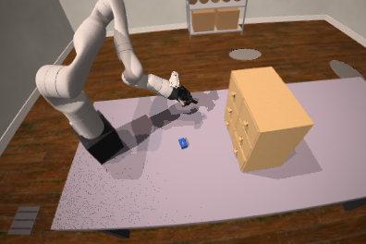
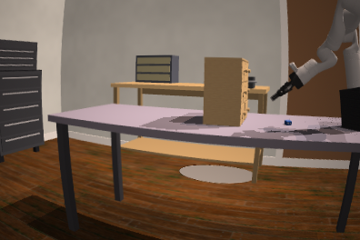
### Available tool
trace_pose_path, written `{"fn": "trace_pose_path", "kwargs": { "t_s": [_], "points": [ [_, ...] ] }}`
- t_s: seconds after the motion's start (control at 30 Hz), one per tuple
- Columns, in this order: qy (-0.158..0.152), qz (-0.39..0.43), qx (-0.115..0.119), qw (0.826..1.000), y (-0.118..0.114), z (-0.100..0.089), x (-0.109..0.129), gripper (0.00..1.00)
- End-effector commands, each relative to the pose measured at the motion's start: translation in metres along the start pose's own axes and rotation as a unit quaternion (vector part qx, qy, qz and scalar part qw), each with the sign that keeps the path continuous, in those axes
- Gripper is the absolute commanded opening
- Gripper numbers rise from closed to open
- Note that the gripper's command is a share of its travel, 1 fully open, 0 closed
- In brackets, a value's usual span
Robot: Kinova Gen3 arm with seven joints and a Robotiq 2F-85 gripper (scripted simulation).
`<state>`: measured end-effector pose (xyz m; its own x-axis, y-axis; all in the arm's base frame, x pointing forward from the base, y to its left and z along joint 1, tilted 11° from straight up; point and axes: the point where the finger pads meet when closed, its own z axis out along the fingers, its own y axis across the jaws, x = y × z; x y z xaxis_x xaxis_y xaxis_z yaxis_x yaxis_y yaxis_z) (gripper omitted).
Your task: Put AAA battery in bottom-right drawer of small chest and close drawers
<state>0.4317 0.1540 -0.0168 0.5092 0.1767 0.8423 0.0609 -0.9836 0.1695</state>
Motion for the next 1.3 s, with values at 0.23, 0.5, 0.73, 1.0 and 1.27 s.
{"fn": "trace_pose_path", "kwargs": {
  "t_s": [0.23, 0.5, 0.73, 1.0, 1.27],
  "points": [
    [-0.065, 0.017, 0.002, 0.998, -0.001, -0.019, 0.013, 0.0],
    [-0.148, 0.017, 0.004, 0.989, -0.001, -0.039, 0.018, 0.0],
    [-0.217, 0.016, 0.005, 0.976, -0.001, -0.056, 0.021, 0.0],
    [-0.274, 0.017, 0.006, 0.962, -0.002, -0.07, 0.023, 0.0],
    [-0.339, 0.016, 0.007, 0.941, -0.001, -0.086, 0.026, 0.0]
  ]
}}
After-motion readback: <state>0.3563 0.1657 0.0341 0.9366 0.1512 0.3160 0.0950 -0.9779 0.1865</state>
